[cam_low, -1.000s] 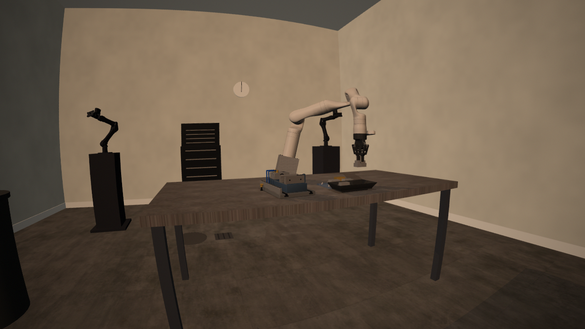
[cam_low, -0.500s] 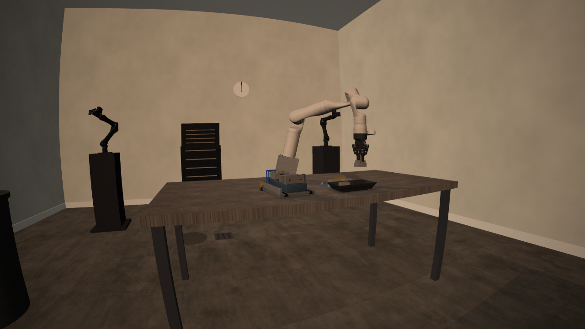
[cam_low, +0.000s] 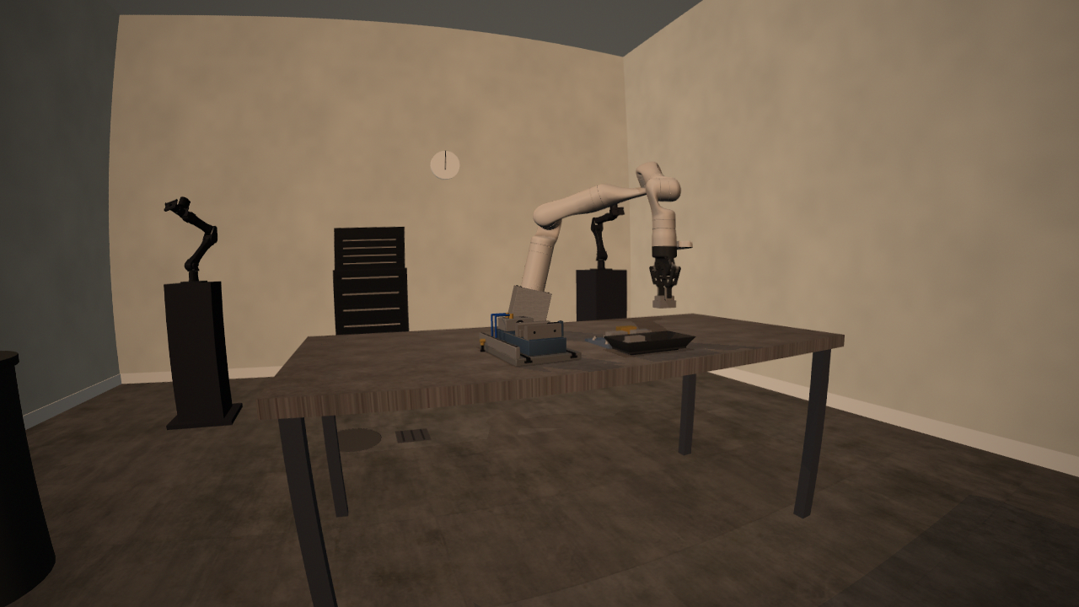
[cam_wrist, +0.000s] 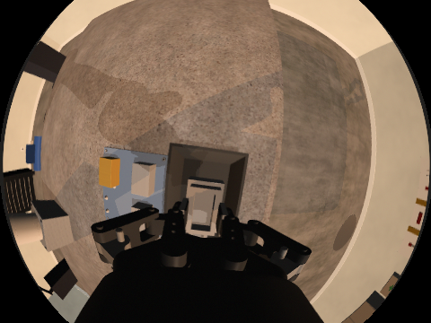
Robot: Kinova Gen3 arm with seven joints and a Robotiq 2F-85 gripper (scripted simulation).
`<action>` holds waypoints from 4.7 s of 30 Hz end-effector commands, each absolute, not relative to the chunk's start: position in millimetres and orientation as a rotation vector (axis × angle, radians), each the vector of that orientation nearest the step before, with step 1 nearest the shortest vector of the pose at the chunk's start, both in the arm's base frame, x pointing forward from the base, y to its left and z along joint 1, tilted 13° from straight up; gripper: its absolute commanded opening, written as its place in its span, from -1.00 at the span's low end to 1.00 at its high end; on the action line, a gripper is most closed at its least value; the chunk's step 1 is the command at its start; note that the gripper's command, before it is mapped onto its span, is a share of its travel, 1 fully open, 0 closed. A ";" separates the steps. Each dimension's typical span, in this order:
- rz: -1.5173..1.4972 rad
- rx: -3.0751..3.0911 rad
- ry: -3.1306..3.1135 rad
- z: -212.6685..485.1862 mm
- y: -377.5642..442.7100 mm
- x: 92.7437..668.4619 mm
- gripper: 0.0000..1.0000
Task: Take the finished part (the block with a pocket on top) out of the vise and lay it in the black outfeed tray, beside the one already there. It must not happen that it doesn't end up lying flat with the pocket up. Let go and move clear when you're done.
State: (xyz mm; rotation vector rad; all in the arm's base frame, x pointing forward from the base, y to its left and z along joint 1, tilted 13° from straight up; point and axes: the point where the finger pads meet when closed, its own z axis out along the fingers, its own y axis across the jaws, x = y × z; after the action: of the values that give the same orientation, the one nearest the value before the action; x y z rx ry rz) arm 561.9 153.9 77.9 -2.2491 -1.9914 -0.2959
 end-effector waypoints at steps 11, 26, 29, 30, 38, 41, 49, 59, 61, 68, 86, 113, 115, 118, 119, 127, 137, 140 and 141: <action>-0.299 -2.250 -1.991 79.0 153.7 562.4 -1.00; -0.299 -2.250 -1.991 78.9 153.7 562.4 -1.00; -0.299 -2.250 -1.992 78.5 153.8 562.5 -1.00; -0.299 -2.250 -1.992 78.3 153.9 562.5 -1.00; -0.299 -2.249 -1.992 75.9 154.4 562.6 -1.00; -0.299 -2.249 -1.992 73.9 154.8 562.8 -1.00; -0.299 -2.249 -1.992 65.8 156.7 563.3 -1.00; -0.299 -2.249 -1.992 53.8 159.4 564.2 -1.00; -0.299 -2.249 -1.992 50.3 160.2 564.4 -1.00; -0.299 -2.249 -1.992 36.9 163.3 565.3 -1.00; -0.299 -2.249 -1.992 5.3 170.4 567.5 -1.00; -0.299 -2.249 -1.992 -17.6 175.6 569.1 -1.00; -0.299 -2.249 -1.992 -18.0 175.7 569.1 -1.00; -0.299 -2.249 -1.992 -18.2 175.7 569.1 -1.00; -0.299 -2.249 -1.992 -18.2 175.8 569.1 -1.00; -0.299 -2.249 -1.992 -18.3 175.8 569.1 -1.00; -0.299 -2.249 -1.992 -18.3 175.8 569.1 -1.00; -0.299 -2.249 -1.992 -18.3 175.8 569.1 -1.00; -0.299 -2.249 -1.992 -18.3 175.8 569.1 -1.00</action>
State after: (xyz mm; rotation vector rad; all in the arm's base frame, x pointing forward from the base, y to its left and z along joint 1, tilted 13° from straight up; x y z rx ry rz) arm 568.4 175.9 -19.4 -2.2483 -1.9924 -0.2960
